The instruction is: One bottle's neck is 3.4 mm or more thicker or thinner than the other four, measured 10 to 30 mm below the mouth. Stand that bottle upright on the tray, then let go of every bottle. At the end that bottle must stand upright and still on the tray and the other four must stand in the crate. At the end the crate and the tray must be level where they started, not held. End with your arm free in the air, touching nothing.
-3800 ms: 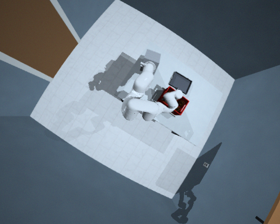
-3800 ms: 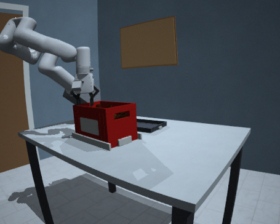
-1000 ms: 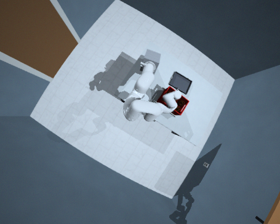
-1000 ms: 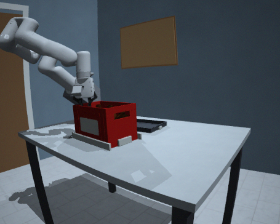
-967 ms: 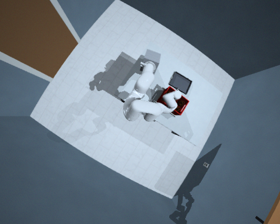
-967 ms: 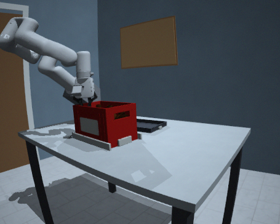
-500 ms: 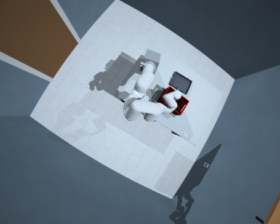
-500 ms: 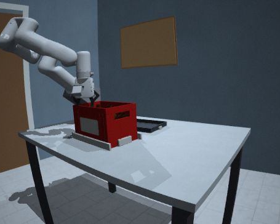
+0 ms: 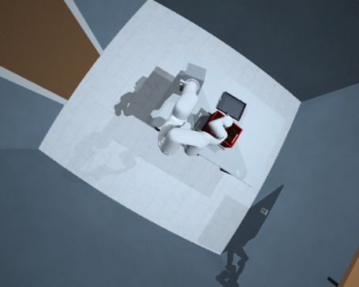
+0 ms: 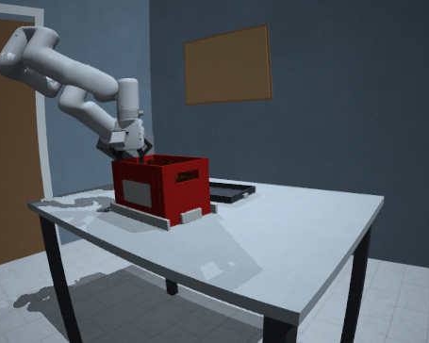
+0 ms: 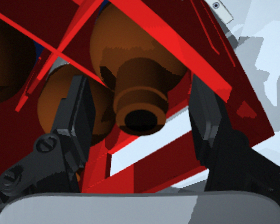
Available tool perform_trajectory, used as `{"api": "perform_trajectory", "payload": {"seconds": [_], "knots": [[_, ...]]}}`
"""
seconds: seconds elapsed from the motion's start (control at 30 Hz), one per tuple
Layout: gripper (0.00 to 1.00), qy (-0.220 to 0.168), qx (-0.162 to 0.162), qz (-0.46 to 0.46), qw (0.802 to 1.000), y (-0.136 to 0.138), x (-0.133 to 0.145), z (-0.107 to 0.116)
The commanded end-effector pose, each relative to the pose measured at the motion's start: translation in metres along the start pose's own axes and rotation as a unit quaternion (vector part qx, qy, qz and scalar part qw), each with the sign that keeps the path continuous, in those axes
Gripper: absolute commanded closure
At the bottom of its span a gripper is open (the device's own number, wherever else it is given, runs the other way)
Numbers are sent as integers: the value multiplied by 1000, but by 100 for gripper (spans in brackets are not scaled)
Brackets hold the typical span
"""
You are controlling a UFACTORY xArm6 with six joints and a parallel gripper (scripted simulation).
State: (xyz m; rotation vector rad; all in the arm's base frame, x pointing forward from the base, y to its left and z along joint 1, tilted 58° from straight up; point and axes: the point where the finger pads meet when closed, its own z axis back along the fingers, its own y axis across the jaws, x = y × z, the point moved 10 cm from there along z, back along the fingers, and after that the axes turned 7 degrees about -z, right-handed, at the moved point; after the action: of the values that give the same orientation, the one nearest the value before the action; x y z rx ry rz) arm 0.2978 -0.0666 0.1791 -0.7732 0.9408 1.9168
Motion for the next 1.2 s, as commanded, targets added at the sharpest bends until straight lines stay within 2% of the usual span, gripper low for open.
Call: {"api": "perform_trajectory", "payload": {"seconds": [0.0,0.53,0.83,1.17], "knots": [[35,0,-1,0,1000,0,0,0],[35,0,-1,0,1000,0,0,7],[35,0,-1,0,1000,0,0,24],[35,0,-1,0,1000,0,0,58]]}}
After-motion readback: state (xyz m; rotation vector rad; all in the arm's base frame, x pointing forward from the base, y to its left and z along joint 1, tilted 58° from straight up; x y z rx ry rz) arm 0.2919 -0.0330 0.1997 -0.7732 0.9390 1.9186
